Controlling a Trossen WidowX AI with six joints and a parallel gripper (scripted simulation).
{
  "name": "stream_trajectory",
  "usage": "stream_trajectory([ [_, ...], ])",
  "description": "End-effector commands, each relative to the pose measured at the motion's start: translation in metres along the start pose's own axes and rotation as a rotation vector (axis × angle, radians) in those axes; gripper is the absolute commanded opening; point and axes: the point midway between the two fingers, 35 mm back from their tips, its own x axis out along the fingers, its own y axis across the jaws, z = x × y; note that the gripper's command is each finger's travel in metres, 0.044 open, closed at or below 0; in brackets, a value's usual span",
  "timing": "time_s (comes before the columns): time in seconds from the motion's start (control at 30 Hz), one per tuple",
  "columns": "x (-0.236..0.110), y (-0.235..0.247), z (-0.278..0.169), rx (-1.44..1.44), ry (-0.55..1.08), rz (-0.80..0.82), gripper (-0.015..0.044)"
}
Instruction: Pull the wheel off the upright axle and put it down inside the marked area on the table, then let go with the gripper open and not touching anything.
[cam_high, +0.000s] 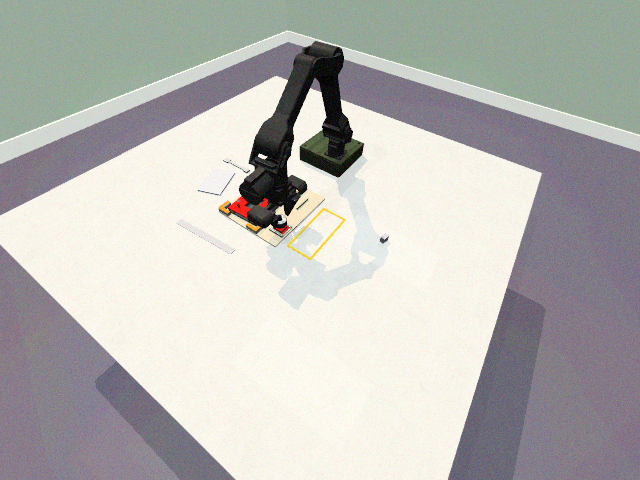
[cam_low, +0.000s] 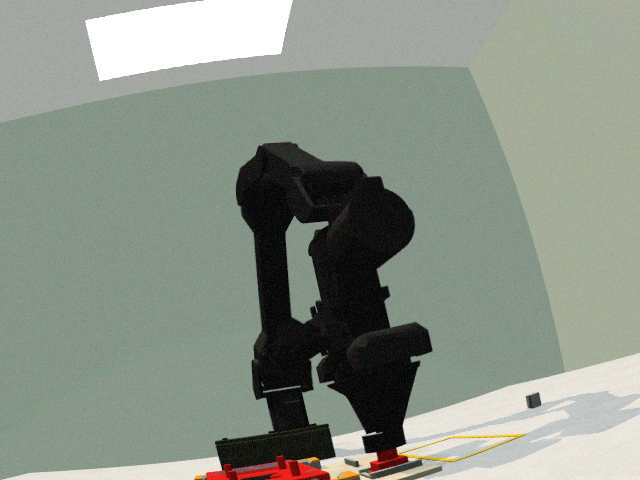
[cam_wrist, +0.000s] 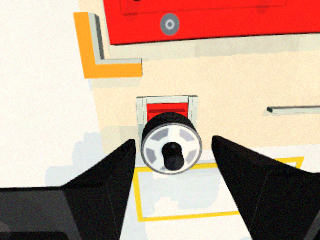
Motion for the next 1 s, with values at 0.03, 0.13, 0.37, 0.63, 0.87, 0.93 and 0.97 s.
stream_trajectory([
  [0.03,-0.0011,0.0002,0.0,0.0,0.0,0.001,0.0234],
  [0.13,-0.0011,0.0002,0.0,0.0,0.0,0.001,0.0214],
  [0.37,-0.0011,0.0002,0.0,0.0,0.0,0.001,0.0167],
  [0.63,-0.0029,0.0003,0.0,0.0,0.0,0.002,0.0],
  [0.87,-0.0052,0.0004,-0.0001,0.0,0.0,0.003,0.0],
  [0.93,-0.0058,0.0004,-0.0001,0.0,0.0,0.003,0.0],
  [0.97,-0.0062,0.0004,-0.0001,0.0,0.0,0.003,0.0],
])
